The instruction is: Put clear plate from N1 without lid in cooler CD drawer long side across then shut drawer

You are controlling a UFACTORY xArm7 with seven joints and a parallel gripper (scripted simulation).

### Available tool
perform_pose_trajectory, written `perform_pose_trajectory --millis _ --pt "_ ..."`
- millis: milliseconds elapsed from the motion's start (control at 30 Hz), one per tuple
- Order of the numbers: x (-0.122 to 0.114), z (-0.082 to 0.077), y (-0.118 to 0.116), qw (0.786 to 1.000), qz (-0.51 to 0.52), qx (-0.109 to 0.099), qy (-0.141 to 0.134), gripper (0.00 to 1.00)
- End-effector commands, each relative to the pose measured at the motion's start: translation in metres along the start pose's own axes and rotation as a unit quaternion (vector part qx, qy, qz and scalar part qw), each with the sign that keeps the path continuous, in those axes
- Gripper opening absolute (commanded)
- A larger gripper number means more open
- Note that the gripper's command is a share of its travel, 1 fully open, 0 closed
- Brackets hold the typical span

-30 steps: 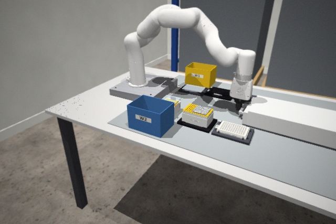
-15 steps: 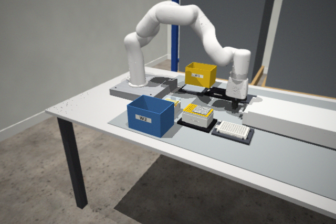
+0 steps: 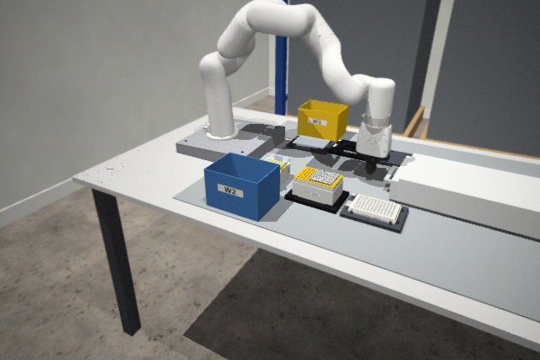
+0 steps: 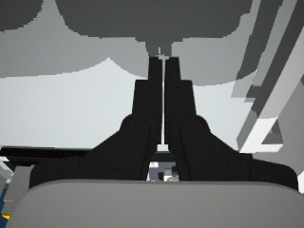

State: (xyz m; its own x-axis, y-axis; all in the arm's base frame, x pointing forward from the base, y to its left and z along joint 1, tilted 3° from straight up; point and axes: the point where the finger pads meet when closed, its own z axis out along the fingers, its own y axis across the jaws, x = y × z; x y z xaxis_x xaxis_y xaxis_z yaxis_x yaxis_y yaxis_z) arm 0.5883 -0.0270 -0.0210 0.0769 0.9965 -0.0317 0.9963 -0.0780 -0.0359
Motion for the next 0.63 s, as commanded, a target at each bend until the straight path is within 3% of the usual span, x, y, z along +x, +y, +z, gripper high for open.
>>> perform_pose_trajectory --millis 0,600 --pt "0.0001 -0.0025 -0.0062 1.0 0.0 -0.003 0.0 0.0" --pt "0.0001 -0.0024 -0.0095 1.0 0.0 -0.003 0.0 0.0"
